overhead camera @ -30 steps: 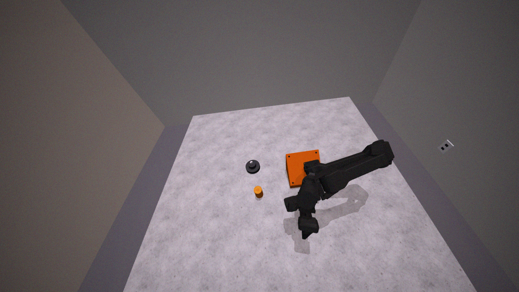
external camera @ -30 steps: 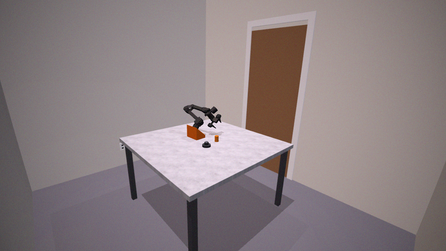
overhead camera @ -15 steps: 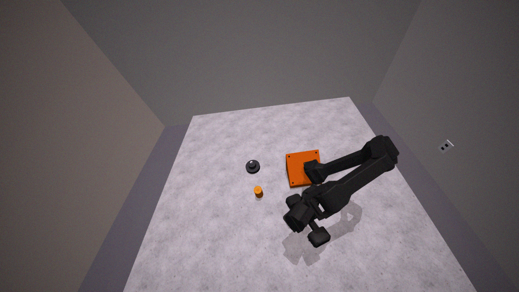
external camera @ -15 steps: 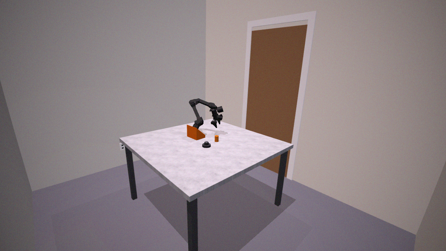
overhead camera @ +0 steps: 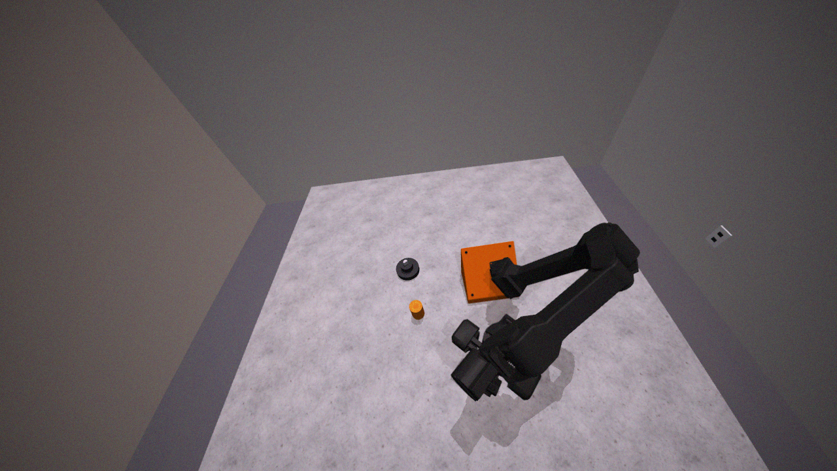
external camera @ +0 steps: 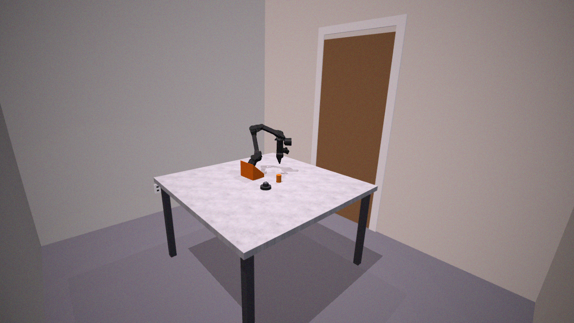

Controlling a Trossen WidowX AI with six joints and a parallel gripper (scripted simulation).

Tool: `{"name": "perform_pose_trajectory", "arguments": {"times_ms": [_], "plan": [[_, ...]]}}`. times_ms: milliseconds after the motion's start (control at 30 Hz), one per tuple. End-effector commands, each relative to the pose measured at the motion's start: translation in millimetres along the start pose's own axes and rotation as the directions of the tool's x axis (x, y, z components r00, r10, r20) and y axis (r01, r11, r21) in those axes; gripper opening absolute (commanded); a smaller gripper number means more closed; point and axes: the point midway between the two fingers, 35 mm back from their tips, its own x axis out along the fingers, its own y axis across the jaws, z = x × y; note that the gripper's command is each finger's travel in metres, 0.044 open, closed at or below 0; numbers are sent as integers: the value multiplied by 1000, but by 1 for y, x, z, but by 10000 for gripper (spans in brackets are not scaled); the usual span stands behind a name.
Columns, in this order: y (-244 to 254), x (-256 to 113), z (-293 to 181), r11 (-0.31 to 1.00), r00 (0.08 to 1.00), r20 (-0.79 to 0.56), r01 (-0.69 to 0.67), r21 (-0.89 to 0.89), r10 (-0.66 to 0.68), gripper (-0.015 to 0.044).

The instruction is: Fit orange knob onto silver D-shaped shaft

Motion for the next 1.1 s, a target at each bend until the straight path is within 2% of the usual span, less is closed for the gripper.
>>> {"name": "perform_pose_trajectory", "arguments": {"times_ms": [0, 200, 367, 667, 933, 1067], "plan": [[-9, 1, 5, 1000, 1000, -8, 21, -6, -21, 440], [-80, 8, 26, 995, 995, -42, 95, 41, -94, 440], [-136, 7, 30, 996, 994, -64, 91, 26, -89, 440], [-251, -2, -2, 1000, 1000, -20, 24, -13, -24, 440], [-257, -3, -6, 1000, 1000, -12, 19, -16, -19, 440], [-258, 11, -6, 1000, 1000, -11, 19, -16, -19, 440]]}}
